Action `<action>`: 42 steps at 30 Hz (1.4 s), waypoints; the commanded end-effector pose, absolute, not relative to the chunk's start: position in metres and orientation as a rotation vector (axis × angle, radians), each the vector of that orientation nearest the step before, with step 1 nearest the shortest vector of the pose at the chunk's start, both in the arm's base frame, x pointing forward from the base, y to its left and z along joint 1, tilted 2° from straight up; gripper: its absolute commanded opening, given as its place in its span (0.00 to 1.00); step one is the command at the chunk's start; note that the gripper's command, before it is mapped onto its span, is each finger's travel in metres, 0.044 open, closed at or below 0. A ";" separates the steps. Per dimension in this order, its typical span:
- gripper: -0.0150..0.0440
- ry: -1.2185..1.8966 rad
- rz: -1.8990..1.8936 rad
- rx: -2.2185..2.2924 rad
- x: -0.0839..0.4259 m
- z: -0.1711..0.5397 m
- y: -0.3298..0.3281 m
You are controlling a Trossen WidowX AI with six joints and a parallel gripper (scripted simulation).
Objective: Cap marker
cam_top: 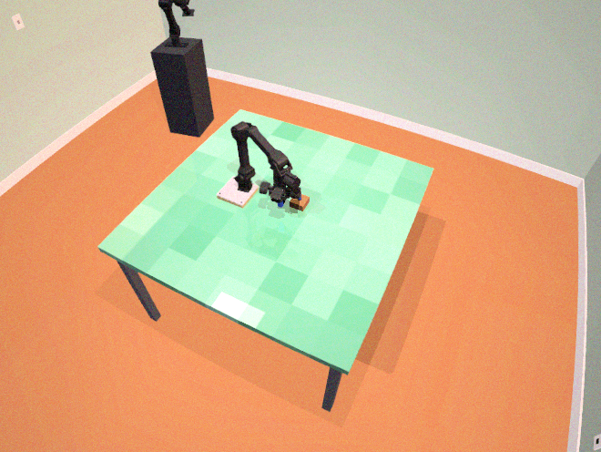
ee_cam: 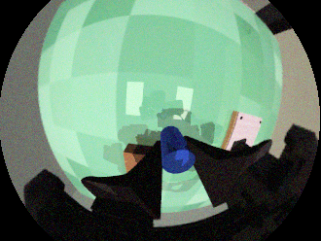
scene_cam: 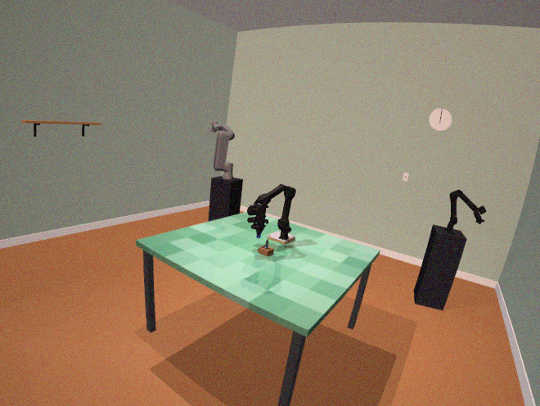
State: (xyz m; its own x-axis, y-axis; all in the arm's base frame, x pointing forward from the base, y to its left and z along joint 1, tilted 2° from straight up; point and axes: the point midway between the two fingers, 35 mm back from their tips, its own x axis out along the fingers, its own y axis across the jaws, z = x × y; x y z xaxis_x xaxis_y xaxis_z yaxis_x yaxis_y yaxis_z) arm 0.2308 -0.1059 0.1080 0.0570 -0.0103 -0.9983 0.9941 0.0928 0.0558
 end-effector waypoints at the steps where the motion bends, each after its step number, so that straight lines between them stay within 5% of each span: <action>1: 0.25 1.191 -1.107 1.157 0.242 0.117 -0.098; 42: 0.25 1.192 -1.105 1.176 0.294 0.159 -0.009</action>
